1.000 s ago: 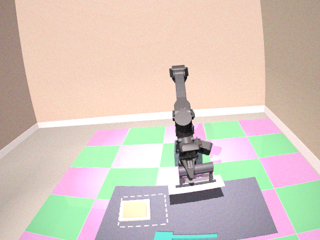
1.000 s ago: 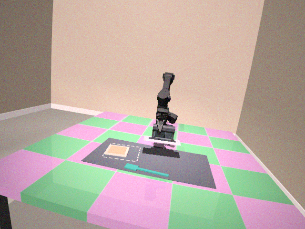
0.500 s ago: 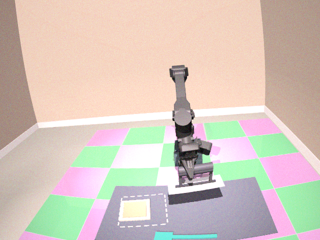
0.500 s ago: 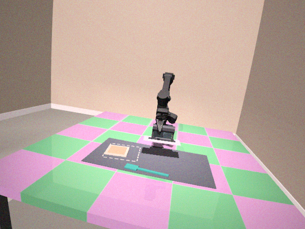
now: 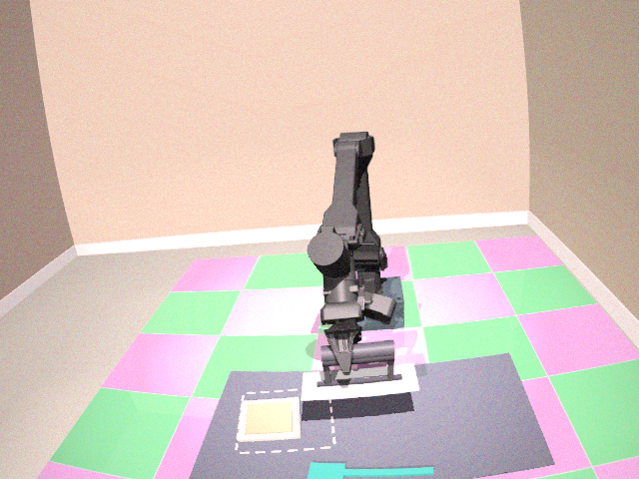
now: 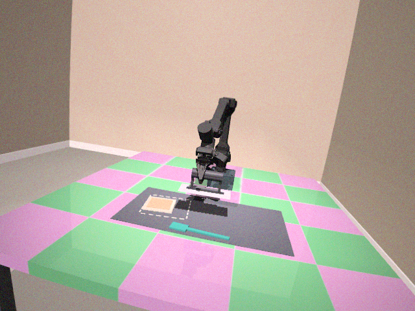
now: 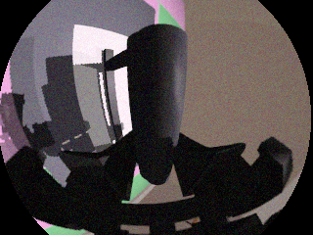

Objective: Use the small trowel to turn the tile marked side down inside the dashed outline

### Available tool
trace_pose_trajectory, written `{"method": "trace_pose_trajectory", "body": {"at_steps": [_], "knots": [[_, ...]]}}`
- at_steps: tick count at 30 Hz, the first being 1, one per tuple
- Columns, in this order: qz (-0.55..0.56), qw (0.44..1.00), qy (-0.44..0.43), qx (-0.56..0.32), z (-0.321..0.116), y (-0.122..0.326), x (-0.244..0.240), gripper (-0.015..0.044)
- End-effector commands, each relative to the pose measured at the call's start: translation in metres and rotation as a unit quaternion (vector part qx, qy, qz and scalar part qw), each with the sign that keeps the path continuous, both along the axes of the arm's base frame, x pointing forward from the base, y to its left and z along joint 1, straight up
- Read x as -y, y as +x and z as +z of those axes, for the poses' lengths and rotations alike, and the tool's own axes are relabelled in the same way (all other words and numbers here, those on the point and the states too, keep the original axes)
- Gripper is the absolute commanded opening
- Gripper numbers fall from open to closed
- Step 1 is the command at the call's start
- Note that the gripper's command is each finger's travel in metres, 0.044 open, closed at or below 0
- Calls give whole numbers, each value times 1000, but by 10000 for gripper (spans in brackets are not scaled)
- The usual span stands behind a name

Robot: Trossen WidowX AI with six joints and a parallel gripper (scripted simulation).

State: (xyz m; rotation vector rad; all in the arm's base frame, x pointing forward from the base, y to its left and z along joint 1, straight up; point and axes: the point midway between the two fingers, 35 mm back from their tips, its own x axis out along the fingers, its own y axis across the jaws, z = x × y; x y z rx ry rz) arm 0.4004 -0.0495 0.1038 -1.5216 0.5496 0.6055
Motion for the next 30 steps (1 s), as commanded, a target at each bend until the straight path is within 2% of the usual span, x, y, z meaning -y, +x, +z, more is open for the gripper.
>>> {"method": "trace_pose_trajectory", "body": {"at_steps": [1, 12, 30], "knots": [[-8, 1000, 3, 0, 5, 13, 22, 0], [-1, 1000, -2, -9, 4, 36, 73, 0], [-4, 1000, 13, -15, -4, 44, 172, 0]]}}
